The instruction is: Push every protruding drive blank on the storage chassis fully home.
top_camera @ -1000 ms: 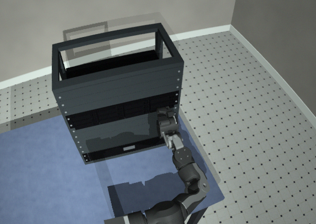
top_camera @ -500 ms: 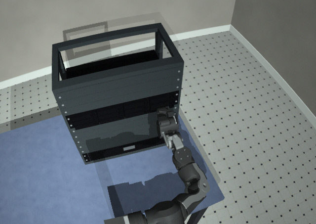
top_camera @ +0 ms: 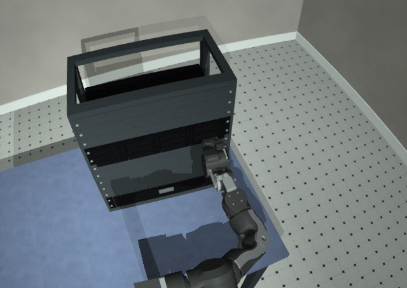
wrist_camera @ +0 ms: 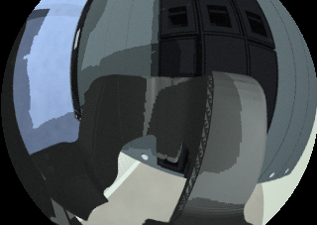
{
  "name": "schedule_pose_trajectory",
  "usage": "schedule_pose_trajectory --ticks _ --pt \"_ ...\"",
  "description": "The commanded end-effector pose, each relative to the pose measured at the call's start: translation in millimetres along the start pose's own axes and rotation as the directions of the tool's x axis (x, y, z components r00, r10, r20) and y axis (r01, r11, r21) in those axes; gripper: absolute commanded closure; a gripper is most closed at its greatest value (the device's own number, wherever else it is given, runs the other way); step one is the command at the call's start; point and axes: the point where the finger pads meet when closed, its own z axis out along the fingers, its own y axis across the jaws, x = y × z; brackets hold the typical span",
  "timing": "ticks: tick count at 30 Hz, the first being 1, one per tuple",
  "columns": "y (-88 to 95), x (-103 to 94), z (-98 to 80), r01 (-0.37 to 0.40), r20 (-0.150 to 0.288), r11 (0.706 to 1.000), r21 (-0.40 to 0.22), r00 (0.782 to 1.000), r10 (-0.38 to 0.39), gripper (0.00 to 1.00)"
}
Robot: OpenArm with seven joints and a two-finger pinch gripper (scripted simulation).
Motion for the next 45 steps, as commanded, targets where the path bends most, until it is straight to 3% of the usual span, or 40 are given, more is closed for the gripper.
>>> schedule_pose_trajectory --ticks 1,29,35,43,45 --pt "3.0 12.0 4.1 -0.004 -0.033 1.000 -0.007 0.999 0.004 1.00" --pt "3.4 12.4 3.1 -0.004 -0.034 1.000 -0.008 0.999 0.004 1.00" --pt "4.7 13.4 -6.4 -0.004 -0.037 1.000 -0.012 0.999 0.003 1.00" --pt "4.6 12.5 -37.1 -0.004 -0.037 1.000 -0.012 0.999 0.003 1.00" --pt "4.6 12.5 -37.1 -0.004 -0.037 1.000 -0.012 0.999 0.003 1.00"
